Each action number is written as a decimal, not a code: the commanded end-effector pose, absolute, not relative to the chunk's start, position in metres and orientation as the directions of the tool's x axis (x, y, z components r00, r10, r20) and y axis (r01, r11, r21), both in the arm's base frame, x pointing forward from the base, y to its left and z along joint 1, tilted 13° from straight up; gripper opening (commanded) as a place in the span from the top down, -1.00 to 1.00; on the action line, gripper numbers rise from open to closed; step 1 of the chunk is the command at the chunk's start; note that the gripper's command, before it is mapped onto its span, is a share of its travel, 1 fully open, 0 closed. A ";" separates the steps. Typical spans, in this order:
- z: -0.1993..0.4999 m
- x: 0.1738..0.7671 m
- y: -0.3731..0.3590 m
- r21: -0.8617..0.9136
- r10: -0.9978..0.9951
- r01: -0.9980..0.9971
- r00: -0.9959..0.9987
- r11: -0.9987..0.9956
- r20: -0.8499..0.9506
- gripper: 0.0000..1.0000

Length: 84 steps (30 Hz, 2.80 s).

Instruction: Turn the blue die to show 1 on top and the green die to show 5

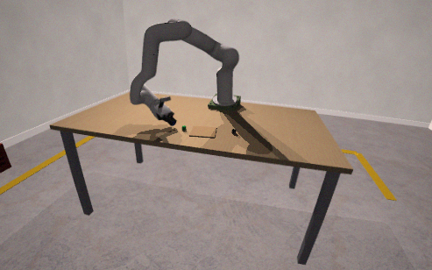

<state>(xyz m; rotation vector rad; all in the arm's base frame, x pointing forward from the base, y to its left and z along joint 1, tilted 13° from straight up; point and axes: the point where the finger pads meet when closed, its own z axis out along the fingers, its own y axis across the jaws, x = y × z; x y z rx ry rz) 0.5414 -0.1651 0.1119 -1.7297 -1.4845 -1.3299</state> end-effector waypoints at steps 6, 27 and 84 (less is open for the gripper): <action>0.108 0.543 -0.166 0.218 0.450 0.934 -0.072 -0.282 0.890 0.69; 0.102 0.544 -0.166 0.218 0.450 0.934 -0.072 -0.282 0.890 0.69; 0.102 0.544 -0.166 0.218 0.450 0.934 -0.072 -0.282 0.890 0.28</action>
